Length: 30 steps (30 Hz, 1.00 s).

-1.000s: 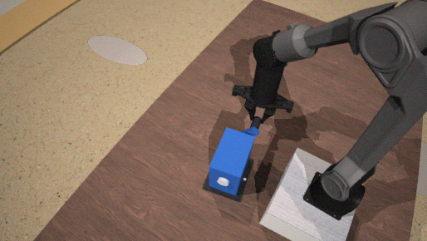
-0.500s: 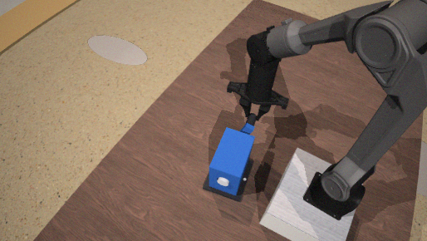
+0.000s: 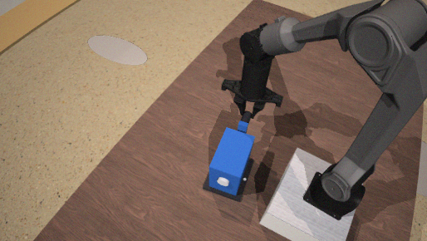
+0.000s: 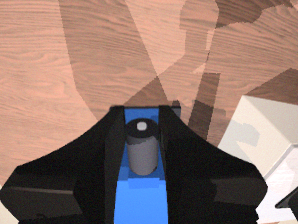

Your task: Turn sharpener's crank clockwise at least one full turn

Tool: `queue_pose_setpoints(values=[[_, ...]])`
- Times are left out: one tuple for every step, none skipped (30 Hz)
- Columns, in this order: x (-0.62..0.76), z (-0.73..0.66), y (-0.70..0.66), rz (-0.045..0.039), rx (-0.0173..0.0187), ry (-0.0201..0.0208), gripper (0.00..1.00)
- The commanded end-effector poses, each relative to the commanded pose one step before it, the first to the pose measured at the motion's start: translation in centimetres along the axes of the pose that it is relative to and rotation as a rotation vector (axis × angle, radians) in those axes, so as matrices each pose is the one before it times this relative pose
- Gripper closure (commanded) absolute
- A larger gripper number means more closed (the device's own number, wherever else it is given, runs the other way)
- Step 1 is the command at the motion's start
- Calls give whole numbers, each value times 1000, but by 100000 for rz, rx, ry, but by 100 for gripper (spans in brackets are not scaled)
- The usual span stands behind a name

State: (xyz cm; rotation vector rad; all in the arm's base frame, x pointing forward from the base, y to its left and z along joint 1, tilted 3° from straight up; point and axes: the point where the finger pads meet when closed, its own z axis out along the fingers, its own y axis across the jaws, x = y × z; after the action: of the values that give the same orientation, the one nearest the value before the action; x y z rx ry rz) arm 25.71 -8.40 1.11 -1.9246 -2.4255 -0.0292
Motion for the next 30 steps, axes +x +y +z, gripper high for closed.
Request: queue_pose_setpoints(values=[[-17, 6, 341, 50, -234, -28, 80], [-1, 7, 109, 2, -7, -2, 80], [-1, 9, 109, 2, -7, -2, 80], [-1, 12, 110, 2, -7, -2, 80], [-1, 14, 110, 2, -7, -2, 80], [-1, 17, 110, 2, -7, -2, 80], [-1, 19, 111, 2, -7, -1, 80], [0, 22, 111, 1, -6, -2, 80], [14, -122, -358, -91, -136, -95, 80], [-11, 38, 43, 10, 132, 35, 80], [0, 0, -5, 0, -1, 0, 80], [0, 0, 0, 0, 0, 0, 80], [0, 0, 0, 0, 0, 0, 80], [0, 0, 0, 0, 0, 0, 80], [0, 0, 0, 0, 0, 0, 80], [0, 0, 0, 0, 0, 0, 80], [0, 0, 0, 0, 0, 0, 80], [0, 0, 0, 0, 0, 0, 80], [0, 0, 0, 0, 0, 0, 80], [0, 0, 0, 0, 0, 0, 80], [0, 0, 0, 0, 0, 0, 80], [0, 0, 0, 0, 0, 0, 80], [0, 0, 0, 0, 0, 0, 31], [0, 0, 0, 0, 0, 0, 31], [0, 0, 0, 0, 0, 0, 31], [0, 0, 0, 0, 0, 0, 31], [0, 0, 0, 0, 0, 0, 31], [0, 0, 0, 0, 0, 0, 31], [0, 0, 0, 0, 0, 0, 31], [0, 0, 0, 0, 0, 0, 31]])
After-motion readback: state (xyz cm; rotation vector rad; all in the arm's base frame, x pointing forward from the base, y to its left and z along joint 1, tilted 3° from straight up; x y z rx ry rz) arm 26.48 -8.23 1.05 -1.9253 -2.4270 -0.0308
